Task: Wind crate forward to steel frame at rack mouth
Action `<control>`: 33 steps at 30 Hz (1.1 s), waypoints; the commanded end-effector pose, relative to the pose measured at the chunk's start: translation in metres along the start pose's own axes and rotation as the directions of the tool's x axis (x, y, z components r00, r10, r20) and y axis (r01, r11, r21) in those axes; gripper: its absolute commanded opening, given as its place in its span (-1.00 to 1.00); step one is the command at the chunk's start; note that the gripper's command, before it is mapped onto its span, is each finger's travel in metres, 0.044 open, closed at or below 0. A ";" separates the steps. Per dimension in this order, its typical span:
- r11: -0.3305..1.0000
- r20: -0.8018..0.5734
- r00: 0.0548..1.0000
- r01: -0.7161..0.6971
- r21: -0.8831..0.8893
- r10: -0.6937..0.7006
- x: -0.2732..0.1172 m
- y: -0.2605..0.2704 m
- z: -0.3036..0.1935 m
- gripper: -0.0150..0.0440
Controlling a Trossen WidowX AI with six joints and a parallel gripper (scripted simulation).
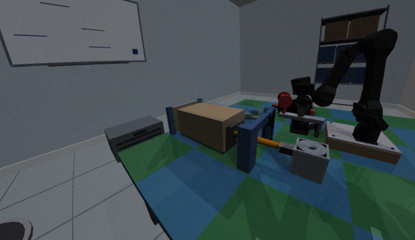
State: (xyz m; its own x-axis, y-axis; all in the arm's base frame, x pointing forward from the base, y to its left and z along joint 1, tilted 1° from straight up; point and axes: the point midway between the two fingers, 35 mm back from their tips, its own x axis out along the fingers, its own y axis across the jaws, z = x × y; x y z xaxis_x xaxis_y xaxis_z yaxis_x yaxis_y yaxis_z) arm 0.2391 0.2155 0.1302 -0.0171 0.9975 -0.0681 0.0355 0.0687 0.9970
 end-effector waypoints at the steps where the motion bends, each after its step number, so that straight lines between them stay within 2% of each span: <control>1: 1.000 0.000 1.000 0.000 0.000 0.000 0.000 0.000 0.000 -0.49; 33: 0.997 0.000 0.998 -0.061 -0.037 0.061 -0.003 -0.003 0.004 -0.49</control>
State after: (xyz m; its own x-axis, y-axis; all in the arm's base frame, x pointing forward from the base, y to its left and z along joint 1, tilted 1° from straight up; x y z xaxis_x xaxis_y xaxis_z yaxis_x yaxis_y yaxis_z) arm 0.2440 0.2123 0.1264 -0.0117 0.9999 -0.0111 0.0041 0.0112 0.9999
